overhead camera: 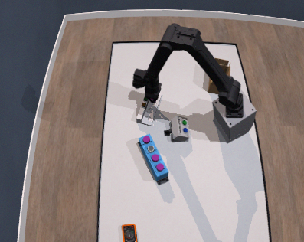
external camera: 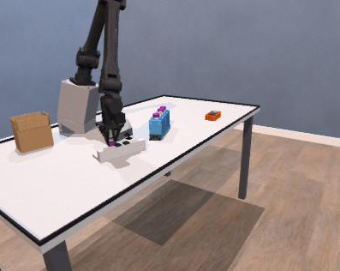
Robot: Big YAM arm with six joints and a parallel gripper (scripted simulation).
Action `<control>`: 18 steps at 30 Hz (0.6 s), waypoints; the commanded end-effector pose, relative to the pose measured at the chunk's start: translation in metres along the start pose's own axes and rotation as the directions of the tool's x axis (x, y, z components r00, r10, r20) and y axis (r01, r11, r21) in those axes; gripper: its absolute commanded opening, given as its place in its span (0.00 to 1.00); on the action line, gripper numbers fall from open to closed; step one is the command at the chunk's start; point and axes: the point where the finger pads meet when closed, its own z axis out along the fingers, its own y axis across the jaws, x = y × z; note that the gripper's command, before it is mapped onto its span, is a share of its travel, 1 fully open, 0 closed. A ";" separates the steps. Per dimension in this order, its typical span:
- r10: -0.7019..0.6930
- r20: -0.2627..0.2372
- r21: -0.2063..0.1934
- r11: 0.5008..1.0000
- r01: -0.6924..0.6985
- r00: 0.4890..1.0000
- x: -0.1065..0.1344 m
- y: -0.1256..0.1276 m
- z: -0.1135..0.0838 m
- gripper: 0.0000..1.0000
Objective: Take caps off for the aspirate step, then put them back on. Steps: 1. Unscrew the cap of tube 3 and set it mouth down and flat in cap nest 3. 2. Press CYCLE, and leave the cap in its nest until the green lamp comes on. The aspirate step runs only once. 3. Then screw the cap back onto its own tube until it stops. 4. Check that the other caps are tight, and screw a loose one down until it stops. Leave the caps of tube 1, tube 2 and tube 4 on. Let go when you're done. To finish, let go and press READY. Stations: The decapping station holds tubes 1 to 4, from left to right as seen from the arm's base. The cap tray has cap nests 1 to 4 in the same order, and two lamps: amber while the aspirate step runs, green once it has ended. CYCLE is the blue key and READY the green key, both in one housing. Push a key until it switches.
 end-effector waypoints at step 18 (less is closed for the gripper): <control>-0.001 0.010 0.001 1.000 0.001 1.000 -0.005 0.001 0.017 0.00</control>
